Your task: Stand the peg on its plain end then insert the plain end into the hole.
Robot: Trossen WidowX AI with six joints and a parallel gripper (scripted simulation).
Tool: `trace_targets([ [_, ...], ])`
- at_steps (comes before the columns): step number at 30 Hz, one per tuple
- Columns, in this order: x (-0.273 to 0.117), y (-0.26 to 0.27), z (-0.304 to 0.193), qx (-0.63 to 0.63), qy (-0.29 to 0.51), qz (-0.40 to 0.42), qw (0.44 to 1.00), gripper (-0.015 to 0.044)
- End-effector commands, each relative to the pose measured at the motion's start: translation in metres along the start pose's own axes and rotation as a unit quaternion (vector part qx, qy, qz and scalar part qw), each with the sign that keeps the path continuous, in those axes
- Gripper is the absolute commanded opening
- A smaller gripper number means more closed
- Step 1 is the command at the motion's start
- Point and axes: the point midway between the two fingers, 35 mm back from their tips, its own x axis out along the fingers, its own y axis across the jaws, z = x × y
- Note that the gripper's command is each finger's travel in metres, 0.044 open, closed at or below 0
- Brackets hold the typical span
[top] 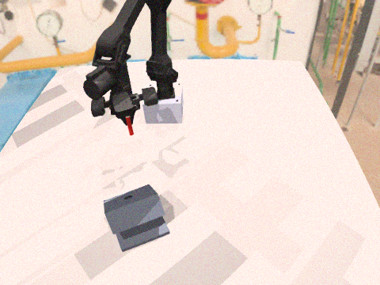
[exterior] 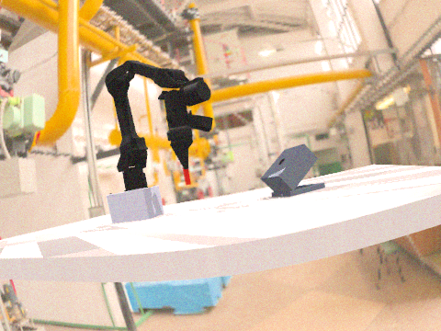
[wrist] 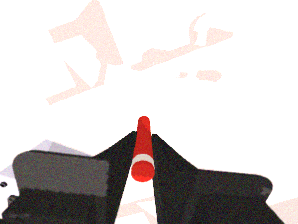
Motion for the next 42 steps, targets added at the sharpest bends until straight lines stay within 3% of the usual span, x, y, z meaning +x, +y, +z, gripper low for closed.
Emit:
trace_targets([
  [1,-0.006,-0.003,0.010,0.012,-0.022,0.000,1.000,0.0000],
  [42,-0.046,-0.036,0.111,0.122,-0.224,0.064,0.965,0.0000],
])
